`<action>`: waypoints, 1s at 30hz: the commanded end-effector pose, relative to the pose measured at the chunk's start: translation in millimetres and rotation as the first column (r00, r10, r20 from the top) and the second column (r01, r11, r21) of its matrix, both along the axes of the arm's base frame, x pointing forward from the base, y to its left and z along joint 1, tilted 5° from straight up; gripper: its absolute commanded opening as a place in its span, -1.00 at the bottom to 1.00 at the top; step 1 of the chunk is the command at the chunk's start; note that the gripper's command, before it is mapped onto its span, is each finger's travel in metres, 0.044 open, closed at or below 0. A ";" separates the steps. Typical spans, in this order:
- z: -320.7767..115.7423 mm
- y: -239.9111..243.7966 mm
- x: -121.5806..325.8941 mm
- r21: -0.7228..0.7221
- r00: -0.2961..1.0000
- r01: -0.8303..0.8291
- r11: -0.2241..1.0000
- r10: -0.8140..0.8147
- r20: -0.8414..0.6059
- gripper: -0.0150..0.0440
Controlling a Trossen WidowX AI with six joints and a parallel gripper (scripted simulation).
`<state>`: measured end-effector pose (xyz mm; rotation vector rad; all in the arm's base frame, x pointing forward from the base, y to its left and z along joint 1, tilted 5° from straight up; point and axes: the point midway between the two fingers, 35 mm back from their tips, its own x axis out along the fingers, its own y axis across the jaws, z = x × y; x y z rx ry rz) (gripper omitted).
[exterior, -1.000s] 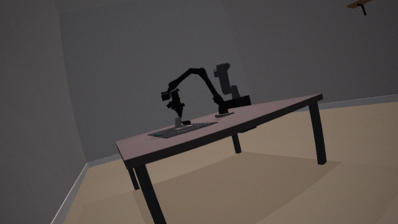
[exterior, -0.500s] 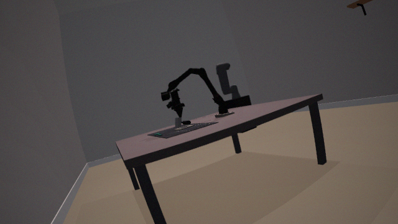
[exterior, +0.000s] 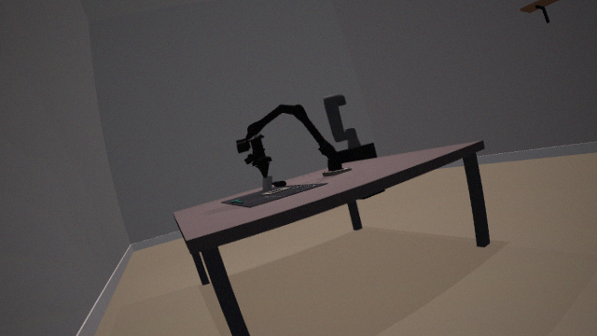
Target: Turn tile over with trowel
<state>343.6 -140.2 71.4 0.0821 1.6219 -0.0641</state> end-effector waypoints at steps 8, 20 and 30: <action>-5.9 -2.2 24.3 0.000 1.000 0.004 1.000 -0.004 0.007 -0.15; -15.7 -3.5 38.5 0.000 1.000 0.002 1.000 -0.002 0.006 -0.15; 15.7 -2.8 32.8 0.000 1.000 0.004 1.000 -0.004 0.008 -0.15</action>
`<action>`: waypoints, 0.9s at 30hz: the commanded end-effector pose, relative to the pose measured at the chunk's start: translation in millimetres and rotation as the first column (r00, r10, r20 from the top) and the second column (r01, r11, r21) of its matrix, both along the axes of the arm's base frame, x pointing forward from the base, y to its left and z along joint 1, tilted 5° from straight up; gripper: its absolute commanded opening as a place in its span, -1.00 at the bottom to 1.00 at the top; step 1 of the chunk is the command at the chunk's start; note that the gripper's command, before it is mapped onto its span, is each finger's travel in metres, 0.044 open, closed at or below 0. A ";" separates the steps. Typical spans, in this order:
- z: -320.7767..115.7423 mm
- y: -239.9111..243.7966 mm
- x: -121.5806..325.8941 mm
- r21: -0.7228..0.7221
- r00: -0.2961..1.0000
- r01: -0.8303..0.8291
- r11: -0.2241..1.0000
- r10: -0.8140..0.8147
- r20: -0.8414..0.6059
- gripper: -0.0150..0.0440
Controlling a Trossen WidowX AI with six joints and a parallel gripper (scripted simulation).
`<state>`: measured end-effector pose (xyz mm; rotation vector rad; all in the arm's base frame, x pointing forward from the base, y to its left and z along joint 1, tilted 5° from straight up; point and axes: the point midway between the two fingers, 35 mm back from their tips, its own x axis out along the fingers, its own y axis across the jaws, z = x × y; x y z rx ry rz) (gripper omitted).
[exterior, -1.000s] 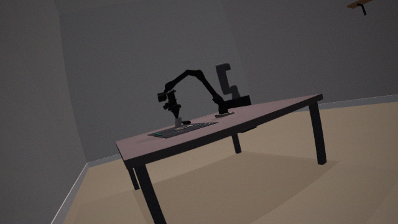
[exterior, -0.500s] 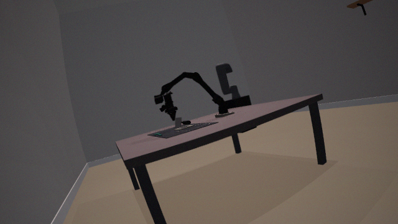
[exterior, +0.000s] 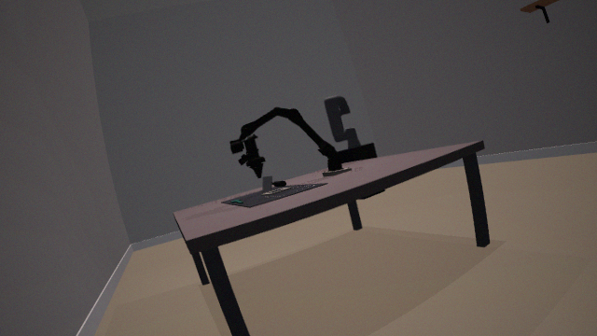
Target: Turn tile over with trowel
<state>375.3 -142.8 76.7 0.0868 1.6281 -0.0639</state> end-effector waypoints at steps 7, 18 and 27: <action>12.0 0.3 -7.6 -0.008 0.993 0.119 0.993 -0.119 0.012 -0.15; 14.6 3.5 -36.4 -0.024 0.880 0.475 0.880 -0.475 0.011 -0.15; 14.6 7.8 -60.9 -0.038 0.696 0.718 0.695 -0.718 0.014 -0.15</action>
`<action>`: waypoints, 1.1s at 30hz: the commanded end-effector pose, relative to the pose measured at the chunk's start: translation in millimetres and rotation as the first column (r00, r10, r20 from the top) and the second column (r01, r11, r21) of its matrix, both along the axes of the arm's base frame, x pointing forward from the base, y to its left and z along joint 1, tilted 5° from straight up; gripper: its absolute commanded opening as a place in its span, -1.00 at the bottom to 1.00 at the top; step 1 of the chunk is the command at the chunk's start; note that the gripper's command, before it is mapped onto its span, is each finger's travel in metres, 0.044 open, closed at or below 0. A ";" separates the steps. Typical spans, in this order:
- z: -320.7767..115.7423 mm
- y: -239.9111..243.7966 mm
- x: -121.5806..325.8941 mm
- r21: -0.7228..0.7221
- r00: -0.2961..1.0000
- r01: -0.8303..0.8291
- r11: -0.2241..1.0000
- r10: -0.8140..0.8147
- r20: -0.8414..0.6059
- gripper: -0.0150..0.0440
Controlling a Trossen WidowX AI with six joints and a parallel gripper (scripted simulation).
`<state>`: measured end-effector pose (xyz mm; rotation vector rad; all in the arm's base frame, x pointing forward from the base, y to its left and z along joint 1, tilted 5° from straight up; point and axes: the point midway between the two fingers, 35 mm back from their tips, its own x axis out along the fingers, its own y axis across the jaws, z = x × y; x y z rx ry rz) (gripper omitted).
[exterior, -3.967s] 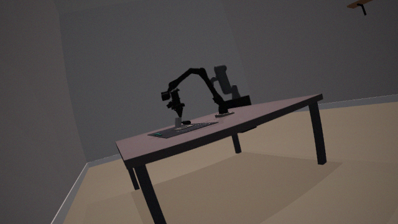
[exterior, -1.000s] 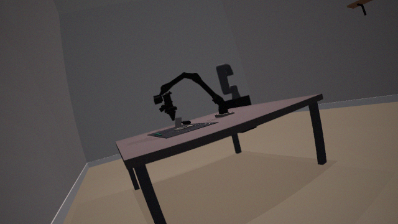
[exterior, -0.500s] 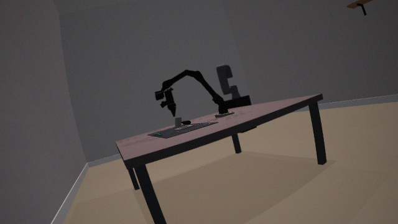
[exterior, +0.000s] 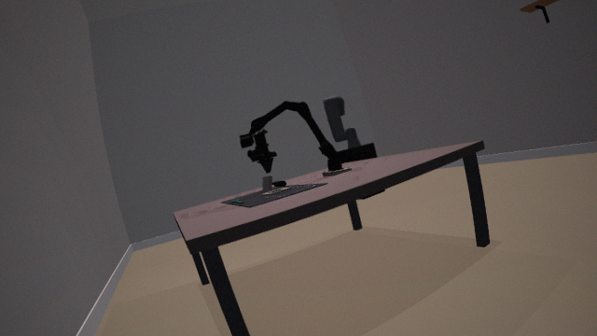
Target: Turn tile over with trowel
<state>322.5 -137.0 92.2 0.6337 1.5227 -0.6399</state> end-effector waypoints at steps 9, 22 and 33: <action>-2.7 7.2 -33.5 -0.018 0.923 0.384 0.923 -0.384 -0.008 -0.15; -8.6 16.2 -70.7 -0.044 0.671 0.740 0.671 -0.741 -0.005 -0.15; -12.0 15.9 -66.4 -0.045 0.655 0.755 0.654 -0.756 -0.005 -0.15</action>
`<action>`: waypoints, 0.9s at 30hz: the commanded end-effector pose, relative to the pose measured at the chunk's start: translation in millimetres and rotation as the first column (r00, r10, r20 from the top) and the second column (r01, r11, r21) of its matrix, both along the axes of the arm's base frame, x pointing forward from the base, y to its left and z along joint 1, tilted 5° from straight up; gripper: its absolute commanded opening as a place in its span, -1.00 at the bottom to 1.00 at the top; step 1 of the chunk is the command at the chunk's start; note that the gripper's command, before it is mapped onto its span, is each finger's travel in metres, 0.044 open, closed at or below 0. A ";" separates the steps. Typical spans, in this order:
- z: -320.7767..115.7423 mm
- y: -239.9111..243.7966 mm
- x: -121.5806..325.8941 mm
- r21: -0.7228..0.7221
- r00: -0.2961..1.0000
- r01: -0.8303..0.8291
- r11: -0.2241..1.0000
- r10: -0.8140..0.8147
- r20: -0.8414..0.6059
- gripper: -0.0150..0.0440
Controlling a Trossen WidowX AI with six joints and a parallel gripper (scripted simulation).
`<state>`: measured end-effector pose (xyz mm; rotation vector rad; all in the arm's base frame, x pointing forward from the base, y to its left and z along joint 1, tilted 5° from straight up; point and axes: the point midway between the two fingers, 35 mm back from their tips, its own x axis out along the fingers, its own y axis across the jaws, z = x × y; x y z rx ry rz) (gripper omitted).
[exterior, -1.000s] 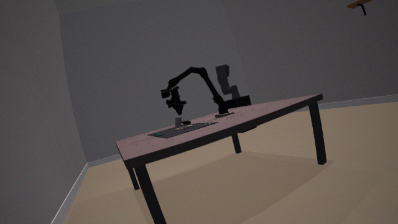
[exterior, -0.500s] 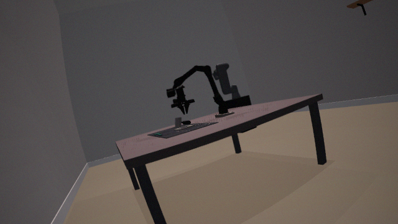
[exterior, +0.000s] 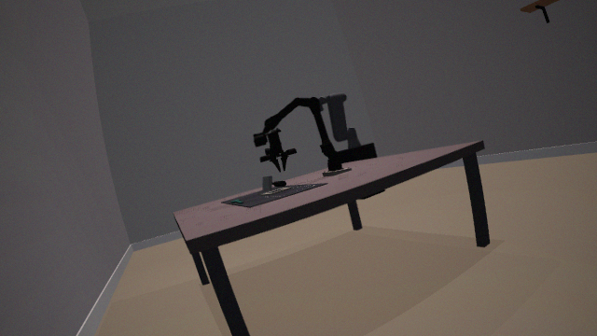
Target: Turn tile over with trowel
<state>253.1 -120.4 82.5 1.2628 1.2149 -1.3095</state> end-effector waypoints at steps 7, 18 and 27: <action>-7.4 -1.8 12.8 -0.002 1.000 0.005 1.000 -0.005 -0.001 -0.15; -16.1 -3.0 28.0 -0.002 1.000 0.005 1.000 -0.005 0.000 -0.15; -20.9 -3.4 36.8 -0.002 1.000 0.005 1.000 -0.005 0.001 -0.15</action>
